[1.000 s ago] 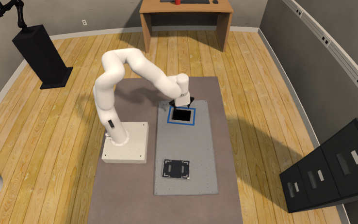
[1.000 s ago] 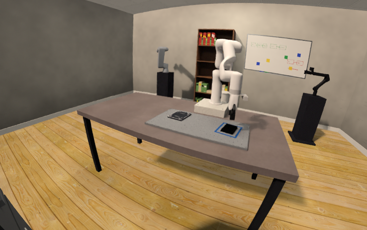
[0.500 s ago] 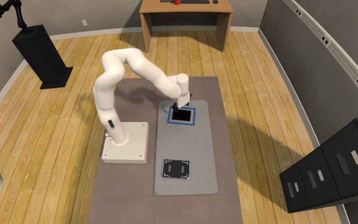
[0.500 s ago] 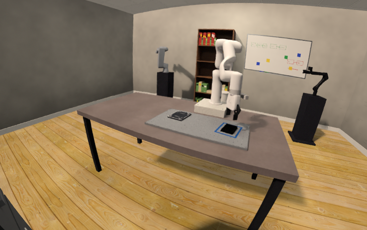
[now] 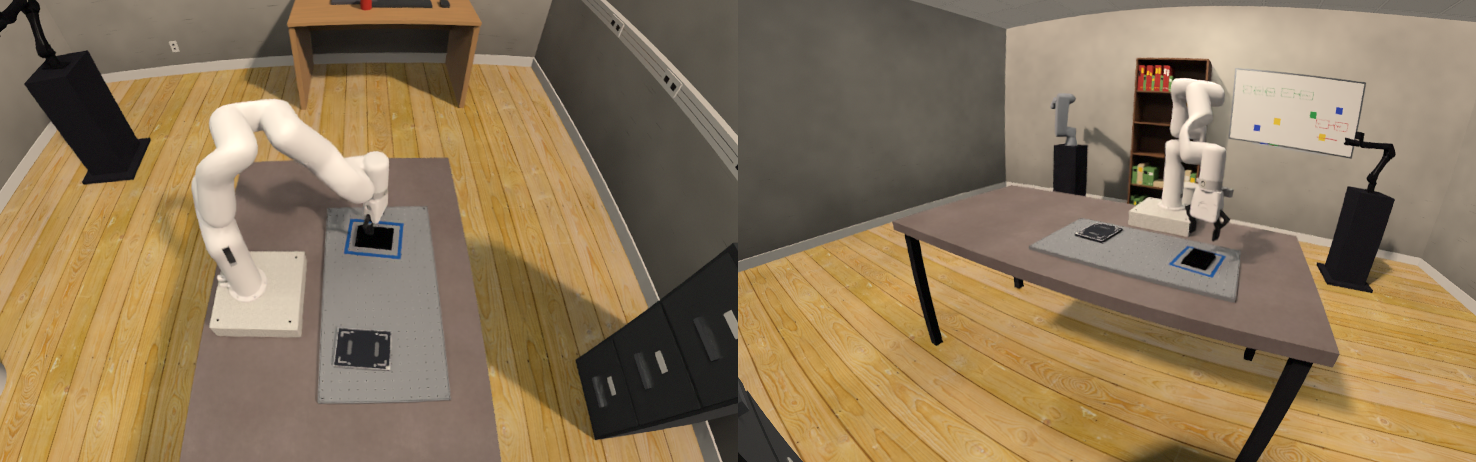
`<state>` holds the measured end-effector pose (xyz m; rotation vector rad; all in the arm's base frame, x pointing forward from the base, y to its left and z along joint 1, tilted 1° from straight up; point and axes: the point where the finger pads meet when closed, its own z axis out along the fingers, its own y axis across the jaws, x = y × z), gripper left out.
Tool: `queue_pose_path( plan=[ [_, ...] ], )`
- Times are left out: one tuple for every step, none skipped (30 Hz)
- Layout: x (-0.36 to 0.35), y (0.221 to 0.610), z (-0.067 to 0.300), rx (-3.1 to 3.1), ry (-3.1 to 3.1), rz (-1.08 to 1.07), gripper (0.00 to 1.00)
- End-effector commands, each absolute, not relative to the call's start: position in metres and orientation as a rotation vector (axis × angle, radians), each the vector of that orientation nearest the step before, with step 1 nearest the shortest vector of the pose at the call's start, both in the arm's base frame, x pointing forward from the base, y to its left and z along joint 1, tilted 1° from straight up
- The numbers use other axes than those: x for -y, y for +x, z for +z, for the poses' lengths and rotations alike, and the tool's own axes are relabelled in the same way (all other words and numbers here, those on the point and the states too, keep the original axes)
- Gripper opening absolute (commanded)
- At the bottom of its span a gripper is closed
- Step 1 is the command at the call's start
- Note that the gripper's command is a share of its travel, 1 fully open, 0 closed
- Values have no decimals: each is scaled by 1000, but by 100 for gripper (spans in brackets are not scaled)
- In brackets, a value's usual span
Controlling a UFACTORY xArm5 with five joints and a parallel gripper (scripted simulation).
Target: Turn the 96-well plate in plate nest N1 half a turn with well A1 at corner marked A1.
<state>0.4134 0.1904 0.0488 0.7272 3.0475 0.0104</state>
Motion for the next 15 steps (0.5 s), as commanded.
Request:
queue_pose_path(
  plan=[
    [-191, 415, 50, -3068, 598, 6, 100],
    [-191, 415, 50, -3077, 547, 5, 100],
    [-191, 415, 50, -3086, 496, 5, 100],
    [-191, 415, 50, -3094, 444, 5, 100],
    [-191, 415, 50, -3101, 393, 4, 100],
    [-191, 415, 50, -3107, 341, 4, 100],
    [-191, 415, 50, -3112, 289, 3, 100],
    [-191, 415, 50, -3113, 283, 3, 100],
    [-191, 415, 50, -3113, 283, 3, 100],
    [-191, 415, 50, -3113, 283, 3, 100],
    [-191, 415, 50, -3113, 283, 3, 100],
    [-191, 415, 50, -3113, 283, 3, 100],
    [-191, 415, 50, -3113, 283, 3, 100],
    [-191, 415, 50, -3113, 283, 3, 100],
    [-191, 415, 50, -3113, 283, 3, 100]
  ],
)
